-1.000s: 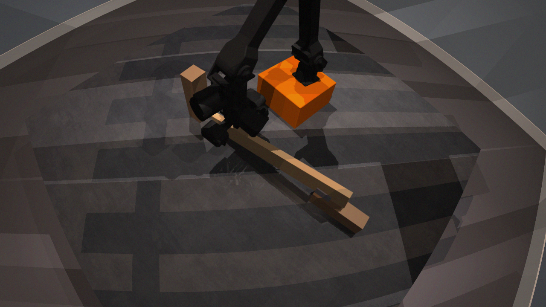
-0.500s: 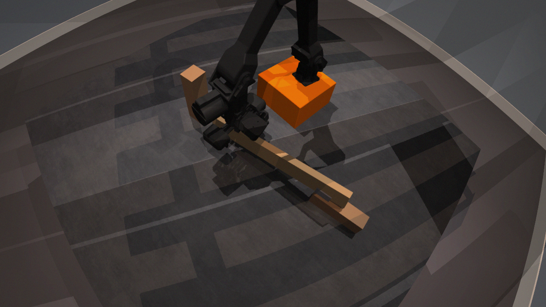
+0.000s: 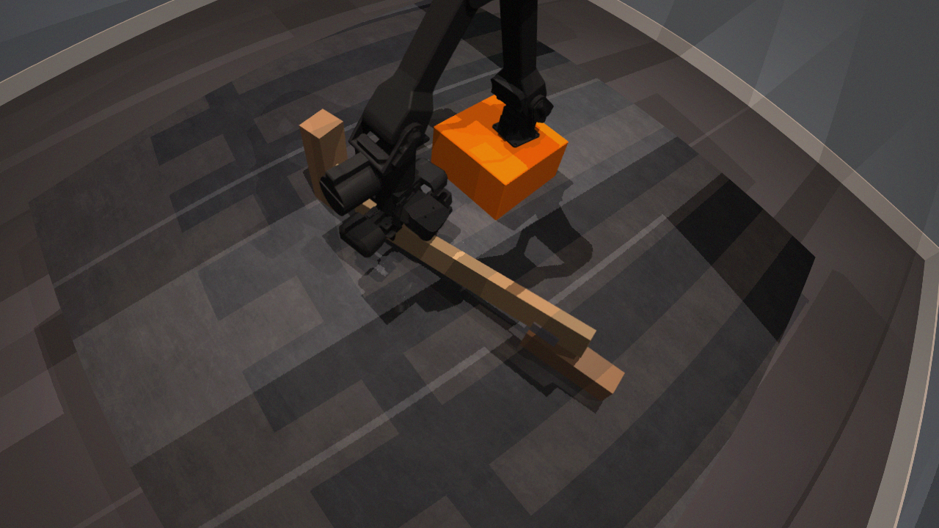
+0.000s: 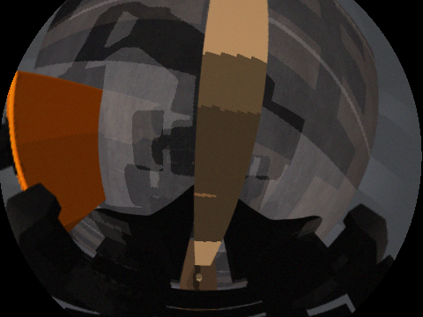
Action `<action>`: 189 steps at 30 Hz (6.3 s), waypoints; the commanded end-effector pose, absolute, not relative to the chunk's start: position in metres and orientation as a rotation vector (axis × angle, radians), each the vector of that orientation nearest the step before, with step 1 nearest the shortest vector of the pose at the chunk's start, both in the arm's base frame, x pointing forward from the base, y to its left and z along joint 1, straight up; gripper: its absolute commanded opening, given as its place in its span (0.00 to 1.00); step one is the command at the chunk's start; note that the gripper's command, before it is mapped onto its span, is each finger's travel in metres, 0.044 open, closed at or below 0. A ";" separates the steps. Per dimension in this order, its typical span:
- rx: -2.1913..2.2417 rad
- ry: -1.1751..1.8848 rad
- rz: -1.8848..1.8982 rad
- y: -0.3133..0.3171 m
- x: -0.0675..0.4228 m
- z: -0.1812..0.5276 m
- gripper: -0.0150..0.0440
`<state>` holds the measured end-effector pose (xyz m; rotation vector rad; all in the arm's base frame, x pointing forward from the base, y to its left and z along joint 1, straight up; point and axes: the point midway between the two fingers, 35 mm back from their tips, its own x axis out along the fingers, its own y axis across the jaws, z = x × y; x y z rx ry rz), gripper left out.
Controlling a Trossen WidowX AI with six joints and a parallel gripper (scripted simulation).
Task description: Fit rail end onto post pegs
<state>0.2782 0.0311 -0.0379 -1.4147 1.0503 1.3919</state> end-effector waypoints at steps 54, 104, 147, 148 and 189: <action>-1.414 1.046 1.396 0.031 0.280 -0.019 0.25; -1.414 1.046 1.395 0.032 0.281 0.007 0.25; -1.414 1.046 1.396 0.031 0.277 0.006 0.25; -1.414 1.046 1.396 0.031 0.277 0.006 0.25; -1.414 1.046 1.396 0.030 0.277 0.004 0.25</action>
